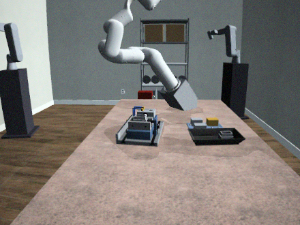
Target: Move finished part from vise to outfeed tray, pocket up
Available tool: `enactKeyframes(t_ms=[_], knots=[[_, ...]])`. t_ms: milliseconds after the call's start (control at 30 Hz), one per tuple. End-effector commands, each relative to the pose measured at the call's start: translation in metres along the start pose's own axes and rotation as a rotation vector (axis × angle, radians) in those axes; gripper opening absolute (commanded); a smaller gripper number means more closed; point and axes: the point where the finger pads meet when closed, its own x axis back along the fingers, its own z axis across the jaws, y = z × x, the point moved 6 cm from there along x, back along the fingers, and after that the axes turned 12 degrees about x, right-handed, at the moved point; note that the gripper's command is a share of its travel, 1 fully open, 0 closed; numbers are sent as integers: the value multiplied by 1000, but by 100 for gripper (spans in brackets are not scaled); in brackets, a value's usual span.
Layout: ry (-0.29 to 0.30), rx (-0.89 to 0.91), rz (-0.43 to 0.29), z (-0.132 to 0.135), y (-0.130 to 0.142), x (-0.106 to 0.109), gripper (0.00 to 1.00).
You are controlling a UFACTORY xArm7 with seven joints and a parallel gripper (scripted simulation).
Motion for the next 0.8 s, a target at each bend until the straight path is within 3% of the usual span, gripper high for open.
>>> enactKeyframes(t_ms=[0, 133, 167, 200, 533, 567, 700, 733, 767], knots=[[-109, 105, -42, -37, 5, -17, 100], [-144, 136, -55, -48, 7, -21, 100], [-205, 189, -77, -69, 12, -28, 100], [-215, 197, -80, -72, 13, -30, 100], [-215, 197, -80, -72, 13, -30, 100], [-327, 285, -118, -107, 26, -41, 100], [-335, 290, -120, -110, 27, -41, 100], [-394, 333, -139, -128, 34, -46, 100], [-413, 345, -145, -134, 37, -47, 100]])
